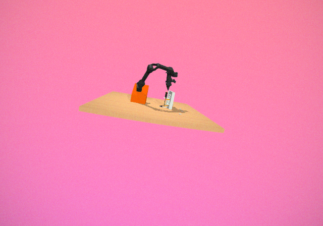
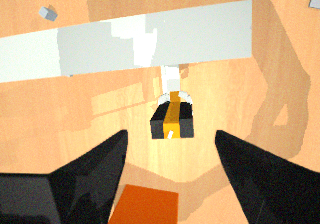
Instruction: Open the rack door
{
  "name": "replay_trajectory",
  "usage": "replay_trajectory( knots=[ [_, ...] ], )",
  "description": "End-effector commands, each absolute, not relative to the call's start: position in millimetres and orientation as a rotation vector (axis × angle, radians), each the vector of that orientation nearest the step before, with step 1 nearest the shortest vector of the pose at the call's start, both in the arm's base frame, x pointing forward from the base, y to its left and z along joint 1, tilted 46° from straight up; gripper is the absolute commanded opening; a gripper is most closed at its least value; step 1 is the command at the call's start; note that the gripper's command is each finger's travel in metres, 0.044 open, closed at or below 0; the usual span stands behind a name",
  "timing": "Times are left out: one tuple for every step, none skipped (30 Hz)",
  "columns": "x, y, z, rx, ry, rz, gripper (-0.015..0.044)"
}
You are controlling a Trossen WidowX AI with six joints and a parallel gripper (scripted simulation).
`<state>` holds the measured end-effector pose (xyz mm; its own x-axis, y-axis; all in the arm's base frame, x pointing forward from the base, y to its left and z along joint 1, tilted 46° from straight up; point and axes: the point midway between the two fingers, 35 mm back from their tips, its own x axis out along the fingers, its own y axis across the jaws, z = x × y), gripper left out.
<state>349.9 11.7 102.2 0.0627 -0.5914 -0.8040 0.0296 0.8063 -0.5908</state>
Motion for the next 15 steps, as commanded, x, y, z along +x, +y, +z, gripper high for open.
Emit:
replay_trajectory(
  knots=[
    [349.1, 12.4, 98.4, -0.549, 1.49, -0.528, 0.0297],
    [348.5, 12.5, 97.5, -0.569, 1.504, -0.535, 0.0297],
    [347.9, 12.7, 96.7, -0.589, 1.517, -0.542, 0.0297],
    [347.4, 12.9, 95.9, -0.61, 1.531, -0.548, 0.0297],
    [346.9, 13.1, 95.2, -0.631, 1.543, -0.555, 0.0297],
    [346.5, 13.3, 94.5, -0.652, 1.556, -0.562, 0.0297],
    [346.2, 13.5, 94.1, -0.669, 1.565, -0.567, 0.0297],
    [346.0, 13.6, 93.8, -0.679, 1.571, -0.57, 0.0297],
    [346.0, 13.6, 93.7, -0.683, 1.572, -0.571, 0.0297],
    [346.0, 13.6, 93.7, -0.683, 1.572, -0.571, 0.0297],
    [346.0, 13.4, 93.5, -0.683, 1.572, -0.571, 0.0297],
    [346.0, 12.9, 92.9, -0.683, 1.572, -0.57, 0.0297],
    [346.1, 11.9, 91.9, -0.683, 1.572, -0.57, 0.0297],
    [346.2, 10.8, 90.7, -0.683, 1.572, -0.57, 0.0297],
    [346.3, 9.6, 89.5, -0.683, 1.572, -0.57, 0.0297]
  ],
)
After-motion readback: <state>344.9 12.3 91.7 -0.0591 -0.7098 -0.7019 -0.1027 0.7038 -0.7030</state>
